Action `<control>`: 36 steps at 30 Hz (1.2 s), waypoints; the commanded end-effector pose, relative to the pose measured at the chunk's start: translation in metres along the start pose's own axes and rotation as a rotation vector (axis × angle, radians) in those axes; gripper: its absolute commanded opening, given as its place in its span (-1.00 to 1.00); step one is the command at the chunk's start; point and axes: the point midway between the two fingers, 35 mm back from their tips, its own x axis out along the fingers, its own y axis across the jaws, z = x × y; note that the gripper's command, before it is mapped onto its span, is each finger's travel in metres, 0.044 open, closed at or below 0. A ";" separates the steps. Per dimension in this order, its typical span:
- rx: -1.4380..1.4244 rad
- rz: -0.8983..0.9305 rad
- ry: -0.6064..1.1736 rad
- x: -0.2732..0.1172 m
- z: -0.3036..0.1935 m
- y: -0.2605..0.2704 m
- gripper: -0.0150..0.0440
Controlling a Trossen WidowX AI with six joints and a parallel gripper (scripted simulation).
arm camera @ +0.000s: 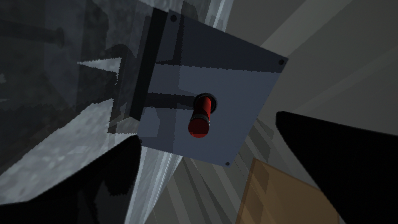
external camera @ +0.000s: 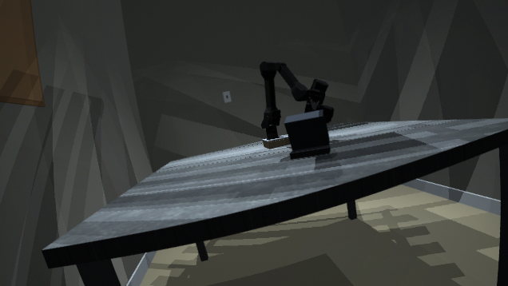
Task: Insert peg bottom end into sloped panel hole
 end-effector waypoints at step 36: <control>-0.002 -0.009 0.000 -0.056 0.004 0.002 1.00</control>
